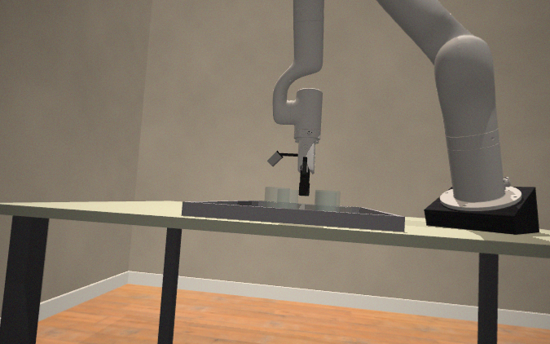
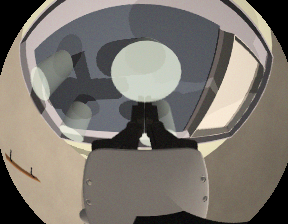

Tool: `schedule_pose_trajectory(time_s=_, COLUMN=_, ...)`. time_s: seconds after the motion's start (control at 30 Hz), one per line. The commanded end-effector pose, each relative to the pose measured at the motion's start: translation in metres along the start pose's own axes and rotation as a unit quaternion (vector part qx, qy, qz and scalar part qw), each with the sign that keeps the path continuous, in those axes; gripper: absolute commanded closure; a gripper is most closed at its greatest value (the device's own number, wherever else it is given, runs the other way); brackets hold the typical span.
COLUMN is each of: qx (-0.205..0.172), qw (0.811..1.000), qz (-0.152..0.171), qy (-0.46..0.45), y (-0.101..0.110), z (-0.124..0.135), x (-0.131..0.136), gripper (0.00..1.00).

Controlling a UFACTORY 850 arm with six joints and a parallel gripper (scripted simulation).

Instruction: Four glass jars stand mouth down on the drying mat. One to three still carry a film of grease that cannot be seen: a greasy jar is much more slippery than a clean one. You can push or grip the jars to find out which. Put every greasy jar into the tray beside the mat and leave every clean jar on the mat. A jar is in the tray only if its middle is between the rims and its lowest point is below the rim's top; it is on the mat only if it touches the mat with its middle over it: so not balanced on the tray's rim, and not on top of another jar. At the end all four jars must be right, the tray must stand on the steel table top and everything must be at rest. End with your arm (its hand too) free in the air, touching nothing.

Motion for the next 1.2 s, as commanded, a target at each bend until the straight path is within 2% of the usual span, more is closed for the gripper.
schedule_pose_trajectory(time_s=0.0, qx=0.001, qw=1.000, qz=0.000, qy=0.000, y=0.0005, z=-0.0010, x=0.0004, gripper=1.00)
schedule_pose_trajectory(time_s=1.17, qx=0.001, qw=1.000, qz=0.000, qy=0.000, y=0.0019, z=-0.0050, x=0.0008, gripper=1.00)
Point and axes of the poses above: the point where the finger pads meet when closed, its own y axis back along the fingers, its own x axis across the jaws, z = x × y, the point moved 2 cm from there along y, back along the fingers, and after that the axes turned 7 degrees about y, right-handed, at the moved point
